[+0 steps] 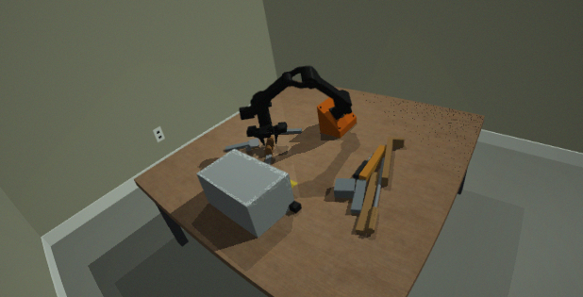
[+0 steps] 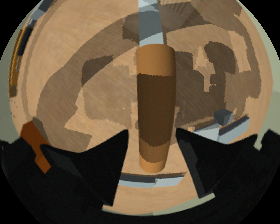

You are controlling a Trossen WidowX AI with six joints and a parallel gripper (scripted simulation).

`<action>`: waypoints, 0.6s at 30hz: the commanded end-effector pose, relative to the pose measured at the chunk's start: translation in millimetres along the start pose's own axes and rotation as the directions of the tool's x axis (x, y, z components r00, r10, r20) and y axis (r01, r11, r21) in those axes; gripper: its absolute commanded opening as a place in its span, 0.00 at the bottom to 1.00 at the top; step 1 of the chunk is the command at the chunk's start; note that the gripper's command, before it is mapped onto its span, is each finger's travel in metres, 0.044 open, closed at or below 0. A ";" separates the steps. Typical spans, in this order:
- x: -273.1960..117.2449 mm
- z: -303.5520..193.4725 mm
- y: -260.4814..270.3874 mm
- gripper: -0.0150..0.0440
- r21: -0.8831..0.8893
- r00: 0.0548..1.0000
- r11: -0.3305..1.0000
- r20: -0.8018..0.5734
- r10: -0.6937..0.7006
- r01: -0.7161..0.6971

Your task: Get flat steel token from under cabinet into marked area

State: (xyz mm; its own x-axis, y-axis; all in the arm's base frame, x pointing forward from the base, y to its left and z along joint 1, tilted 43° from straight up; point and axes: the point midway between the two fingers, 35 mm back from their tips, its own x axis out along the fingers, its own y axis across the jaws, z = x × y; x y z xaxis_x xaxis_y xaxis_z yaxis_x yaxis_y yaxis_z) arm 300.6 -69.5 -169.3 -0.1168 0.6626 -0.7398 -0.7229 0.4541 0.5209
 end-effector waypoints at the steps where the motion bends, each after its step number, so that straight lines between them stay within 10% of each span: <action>1: 0.0 0.0 -0.1 0.71 0.000 1.000 1.000 0.001 -0.001 0.001; 18: 0.9 -0.4 -0.2 0.40 -0.002 1.000 1.000 0.000 -0.002 0.002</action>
State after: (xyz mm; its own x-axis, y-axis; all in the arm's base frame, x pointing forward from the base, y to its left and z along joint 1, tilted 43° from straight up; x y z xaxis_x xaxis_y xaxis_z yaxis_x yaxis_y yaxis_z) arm 300.2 -68.9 -170.4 -0.1159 0.6621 -0.7404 -0.7240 0.4539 0.5193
